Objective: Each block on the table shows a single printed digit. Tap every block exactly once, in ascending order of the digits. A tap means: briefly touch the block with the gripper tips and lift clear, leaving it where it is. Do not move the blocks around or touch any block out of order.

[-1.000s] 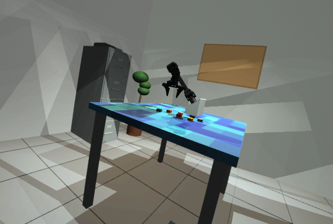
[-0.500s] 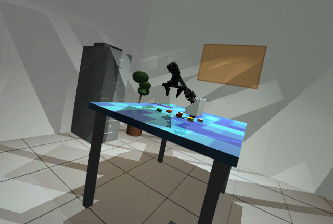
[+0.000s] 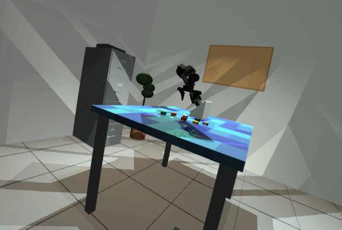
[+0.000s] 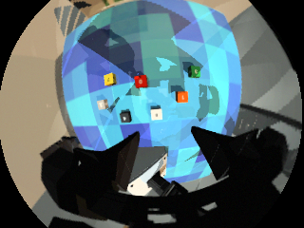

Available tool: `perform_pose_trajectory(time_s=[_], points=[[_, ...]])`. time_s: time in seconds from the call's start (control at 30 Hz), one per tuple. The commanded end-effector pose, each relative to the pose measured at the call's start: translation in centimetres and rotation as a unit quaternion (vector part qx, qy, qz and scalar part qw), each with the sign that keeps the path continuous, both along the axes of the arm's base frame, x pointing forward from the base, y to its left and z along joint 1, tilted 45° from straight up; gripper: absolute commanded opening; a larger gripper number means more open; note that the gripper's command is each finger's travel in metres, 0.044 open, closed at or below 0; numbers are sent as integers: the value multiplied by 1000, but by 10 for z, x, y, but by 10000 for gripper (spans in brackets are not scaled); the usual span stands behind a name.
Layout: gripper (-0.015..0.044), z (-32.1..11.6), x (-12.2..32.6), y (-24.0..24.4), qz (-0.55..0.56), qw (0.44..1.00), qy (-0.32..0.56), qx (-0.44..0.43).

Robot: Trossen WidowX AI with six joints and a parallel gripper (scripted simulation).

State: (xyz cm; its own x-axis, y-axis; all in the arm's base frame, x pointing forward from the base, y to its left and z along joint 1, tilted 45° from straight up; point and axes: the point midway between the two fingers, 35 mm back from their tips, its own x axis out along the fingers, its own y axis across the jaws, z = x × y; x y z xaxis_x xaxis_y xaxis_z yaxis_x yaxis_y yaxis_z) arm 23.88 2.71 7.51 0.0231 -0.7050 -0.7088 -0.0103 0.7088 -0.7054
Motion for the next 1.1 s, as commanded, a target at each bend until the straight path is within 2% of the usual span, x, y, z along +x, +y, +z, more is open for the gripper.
perform_pose_trajectory(time_s=[0.0,0.33,0.63,1.07], points=[[400,-1,-1,1,-2,1000,-1,2],[400,-2,0,3,-2,1000,-1,2],[400,-82,-12,84,-2,1000,-2,5],[400,-84,-12,86,-2,1000,-2,5]])
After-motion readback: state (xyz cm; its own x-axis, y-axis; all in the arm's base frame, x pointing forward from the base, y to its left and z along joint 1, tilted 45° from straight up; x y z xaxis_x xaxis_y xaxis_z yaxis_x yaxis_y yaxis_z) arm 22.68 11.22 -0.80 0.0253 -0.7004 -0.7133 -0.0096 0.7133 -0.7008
